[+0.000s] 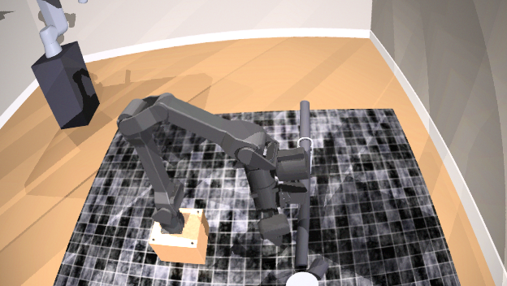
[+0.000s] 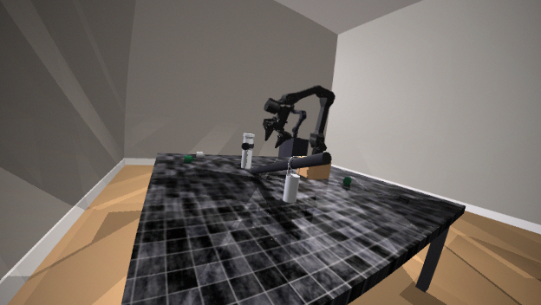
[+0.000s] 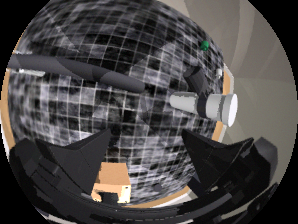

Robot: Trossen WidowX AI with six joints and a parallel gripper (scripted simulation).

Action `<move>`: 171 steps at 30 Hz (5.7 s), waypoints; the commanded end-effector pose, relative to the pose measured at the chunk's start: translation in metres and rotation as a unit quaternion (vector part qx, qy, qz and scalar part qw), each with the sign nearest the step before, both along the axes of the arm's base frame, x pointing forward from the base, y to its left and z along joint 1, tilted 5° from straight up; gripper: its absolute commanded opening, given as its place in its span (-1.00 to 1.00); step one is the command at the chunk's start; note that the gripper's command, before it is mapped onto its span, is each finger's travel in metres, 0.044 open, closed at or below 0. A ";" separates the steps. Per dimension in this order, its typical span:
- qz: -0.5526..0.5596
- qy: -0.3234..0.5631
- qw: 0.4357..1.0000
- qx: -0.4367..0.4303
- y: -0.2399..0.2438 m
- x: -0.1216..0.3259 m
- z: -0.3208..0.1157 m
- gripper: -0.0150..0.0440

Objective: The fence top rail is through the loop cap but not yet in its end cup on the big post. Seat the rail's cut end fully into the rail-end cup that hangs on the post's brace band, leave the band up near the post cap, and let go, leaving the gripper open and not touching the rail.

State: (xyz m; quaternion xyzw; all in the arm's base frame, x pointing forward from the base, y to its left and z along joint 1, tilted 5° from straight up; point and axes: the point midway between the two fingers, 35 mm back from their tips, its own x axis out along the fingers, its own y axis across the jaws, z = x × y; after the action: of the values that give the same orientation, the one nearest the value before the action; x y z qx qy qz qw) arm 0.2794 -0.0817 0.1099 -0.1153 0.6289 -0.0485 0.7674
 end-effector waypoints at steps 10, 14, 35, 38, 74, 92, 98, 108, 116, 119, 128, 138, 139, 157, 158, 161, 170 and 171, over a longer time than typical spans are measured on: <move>-0.024 -0.196 0.968 0.154 0.065 0.064 0.080 1.00; 0.005 -0.193 0.973 0.130 0.055 0.067 0.078 1.00; 0.372 -0.034 0.915 -0.155 -0.086 0.072 0.048 1.00; 0.372 -0.034 0.915 -0.155 -0.086 0.072 0.048 1.00; 0.372 -0.034 0.914 -0.155 -0.093 0.093 -0.029 1.00; 0.372 -0.034 0.914 -0.156 -0.100 0.105 -0.055 1.00; 0.372 -0.035 0.914 -0.156 -0.101 0.108 -0.060 0.82; 0.372 -0.035 0.914 -0.156 -0.101 0.108 -0.060 -0.07; 0.388 -0.037 0.907 -0.156 -0.099 0.105 -0.060 -0.49; 0.404 -0.040 0.900 -0.157 -0.098 0.102 -0.060 -0.49; 0.440 -0.047 0.883 -0.159 -0.094 0.096 -0.061 -0.49; 0.488 -0.056 0.856 -0.161 -0.090 0.086 -0.061 -0.49; 0.493 -0.057 0.853 -0.161 -0.089 0.085 -0.061 -0.49; 0.555 -0.068 0.813 -0.163 -0.086 0.072 -0.062 -0.49; 0.557 -0.069 0.811 -0.163 -0.085 0.071 -0.063 -0.49; 0.572 -0.072 0.801 -0.163 -0.085 0.068 -0.063 -0.49; 0.587 -0.075 0.789 -0.163 -0.084 0.064 -0.063 -0.49; 0.586 -0.075 0.790 -0.163 -0.084 0.065 -0.063 -0.49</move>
State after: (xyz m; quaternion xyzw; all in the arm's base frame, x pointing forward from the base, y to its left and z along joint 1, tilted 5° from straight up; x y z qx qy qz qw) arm 0.3448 -0.1661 0.0462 -0.5786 0.3666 0.2984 0.6647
